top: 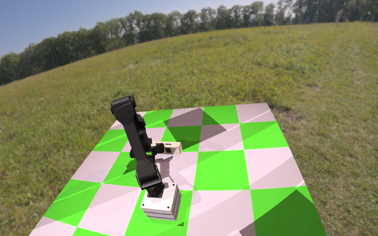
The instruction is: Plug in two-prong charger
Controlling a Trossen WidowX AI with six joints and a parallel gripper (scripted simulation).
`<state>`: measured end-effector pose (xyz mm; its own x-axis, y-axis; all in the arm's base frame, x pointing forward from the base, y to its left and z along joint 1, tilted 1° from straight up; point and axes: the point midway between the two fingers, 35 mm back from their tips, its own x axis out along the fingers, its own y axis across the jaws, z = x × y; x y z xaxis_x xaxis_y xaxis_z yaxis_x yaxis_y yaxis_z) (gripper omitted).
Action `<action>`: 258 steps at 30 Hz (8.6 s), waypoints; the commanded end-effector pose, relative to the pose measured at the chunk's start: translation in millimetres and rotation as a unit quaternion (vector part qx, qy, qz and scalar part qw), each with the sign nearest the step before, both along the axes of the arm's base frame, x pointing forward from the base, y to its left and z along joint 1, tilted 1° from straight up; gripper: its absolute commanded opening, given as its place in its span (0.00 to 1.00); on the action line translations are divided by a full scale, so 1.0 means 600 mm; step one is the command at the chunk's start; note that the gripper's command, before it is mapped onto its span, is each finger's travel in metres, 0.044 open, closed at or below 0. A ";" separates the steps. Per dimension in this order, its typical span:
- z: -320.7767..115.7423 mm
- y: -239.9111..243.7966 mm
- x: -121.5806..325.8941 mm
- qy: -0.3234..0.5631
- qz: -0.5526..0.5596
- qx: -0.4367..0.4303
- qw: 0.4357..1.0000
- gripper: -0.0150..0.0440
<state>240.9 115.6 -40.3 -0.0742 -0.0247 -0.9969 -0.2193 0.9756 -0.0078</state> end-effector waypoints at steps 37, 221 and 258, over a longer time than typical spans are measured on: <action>0.015 -0.085 -0.015 -0.008 -0.115 0.003 0.993 0.25; -0.004 -0.133 0.076 -0.011 -0.169 0.002 0.986 0.25; -0.003 -0.134 0.089 -0.012 -0.169 0.002 0.986 0.25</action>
<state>291.9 35.0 -43.2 -0.0591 0.0027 -0.9982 0.1237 0.9923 -0.0047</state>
